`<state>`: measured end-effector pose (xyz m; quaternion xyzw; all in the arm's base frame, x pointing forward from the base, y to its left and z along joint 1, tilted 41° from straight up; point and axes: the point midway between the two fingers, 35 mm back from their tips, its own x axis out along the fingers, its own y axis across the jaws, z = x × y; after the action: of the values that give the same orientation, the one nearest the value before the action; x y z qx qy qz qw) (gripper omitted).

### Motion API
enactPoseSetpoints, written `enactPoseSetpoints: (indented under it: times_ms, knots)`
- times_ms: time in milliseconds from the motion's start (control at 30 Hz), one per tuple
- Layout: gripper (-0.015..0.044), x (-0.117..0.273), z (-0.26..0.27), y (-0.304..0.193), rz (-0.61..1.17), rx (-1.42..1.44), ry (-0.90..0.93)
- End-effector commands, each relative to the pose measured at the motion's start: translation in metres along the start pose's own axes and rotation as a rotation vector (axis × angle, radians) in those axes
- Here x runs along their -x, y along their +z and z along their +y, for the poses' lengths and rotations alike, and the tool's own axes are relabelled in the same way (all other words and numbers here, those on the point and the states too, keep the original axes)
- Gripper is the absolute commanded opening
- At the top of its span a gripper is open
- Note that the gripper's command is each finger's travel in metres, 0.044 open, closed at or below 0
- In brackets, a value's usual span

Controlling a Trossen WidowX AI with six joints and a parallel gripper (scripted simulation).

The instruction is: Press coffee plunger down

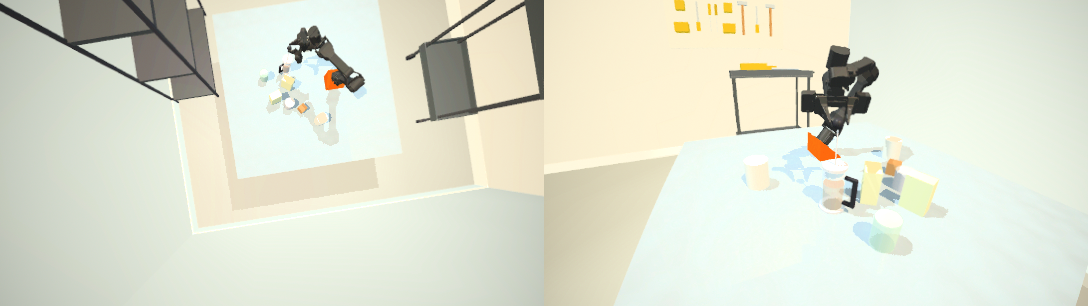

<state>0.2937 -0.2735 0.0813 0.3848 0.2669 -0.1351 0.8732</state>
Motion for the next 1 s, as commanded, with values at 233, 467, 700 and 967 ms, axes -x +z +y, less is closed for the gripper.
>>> enactPoseSetpoints:
  times_ms: [233,467,700,967]
  knots:
    - [0.012,0.0,-0.001,0.0,-0.001,-0.005,-0.006]
    - [0.012,-0.003,-0.001,-0.003,-0.001,-0.005,-0.006]
    - [0.012,-0.01,-0.002,-0.012,0.0,-0.005,-0.006]
    - [0.012,-0.019,-0.003,-0.023,0.0,-0.005,-0.006]
